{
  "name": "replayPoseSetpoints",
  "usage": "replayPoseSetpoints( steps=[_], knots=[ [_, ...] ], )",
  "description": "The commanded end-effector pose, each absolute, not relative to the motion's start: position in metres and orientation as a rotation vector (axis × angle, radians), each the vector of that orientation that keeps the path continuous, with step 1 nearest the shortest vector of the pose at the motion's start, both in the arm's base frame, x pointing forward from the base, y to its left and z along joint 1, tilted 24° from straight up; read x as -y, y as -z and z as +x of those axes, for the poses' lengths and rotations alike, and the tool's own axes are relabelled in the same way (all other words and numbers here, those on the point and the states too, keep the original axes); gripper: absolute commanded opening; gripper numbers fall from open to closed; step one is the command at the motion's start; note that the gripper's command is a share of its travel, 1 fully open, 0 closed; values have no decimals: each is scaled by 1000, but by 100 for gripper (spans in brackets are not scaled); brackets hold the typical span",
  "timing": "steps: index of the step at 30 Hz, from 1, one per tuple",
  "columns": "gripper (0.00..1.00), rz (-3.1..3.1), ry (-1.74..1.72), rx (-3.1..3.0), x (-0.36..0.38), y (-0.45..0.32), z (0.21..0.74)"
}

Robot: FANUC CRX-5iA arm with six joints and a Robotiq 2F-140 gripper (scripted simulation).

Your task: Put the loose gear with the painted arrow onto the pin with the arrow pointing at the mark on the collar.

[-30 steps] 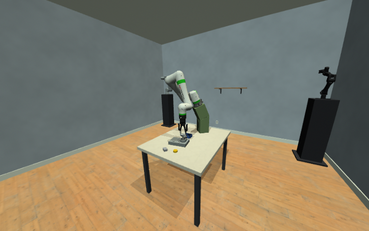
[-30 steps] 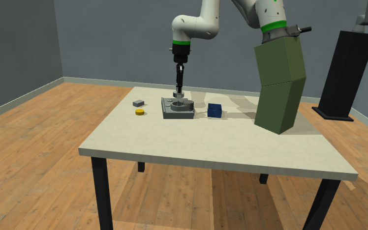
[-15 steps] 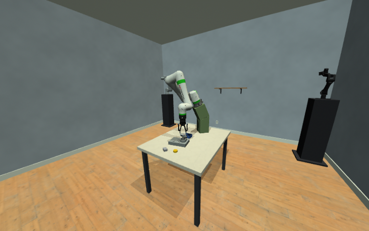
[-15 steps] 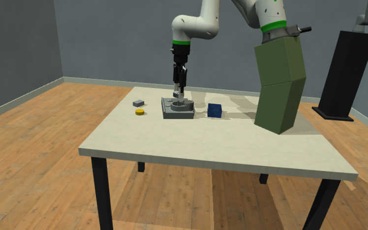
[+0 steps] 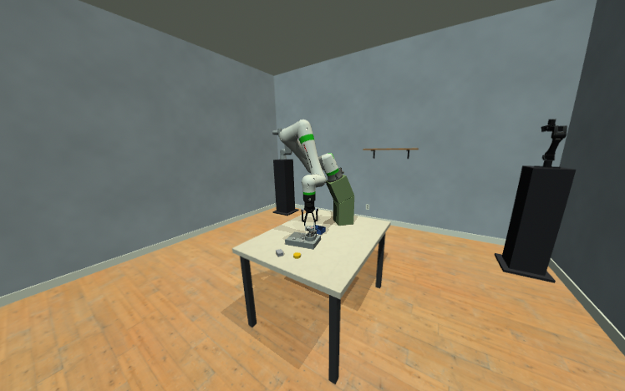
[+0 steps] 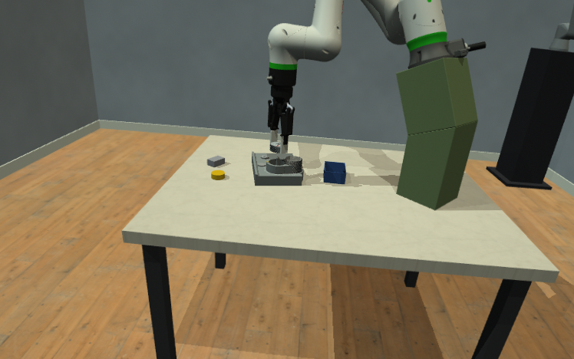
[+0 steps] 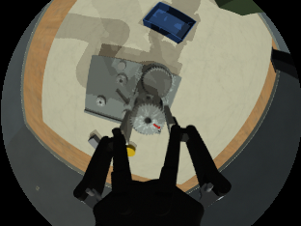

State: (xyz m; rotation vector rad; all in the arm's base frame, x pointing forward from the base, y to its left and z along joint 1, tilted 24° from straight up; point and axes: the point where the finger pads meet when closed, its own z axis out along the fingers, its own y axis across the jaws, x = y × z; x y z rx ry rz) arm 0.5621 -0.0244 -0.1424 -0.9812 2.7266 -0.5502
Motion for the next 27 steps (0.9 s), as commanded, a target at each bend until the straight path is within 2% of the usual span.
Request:
replayPoseSetpoints(
  steps=[1, 27],
  knots=[
    [0, -1002, 553, -2721, 24, 142, 562],
    [0, -1035, 557, -2713, 24, 142, 562]
  ],
)
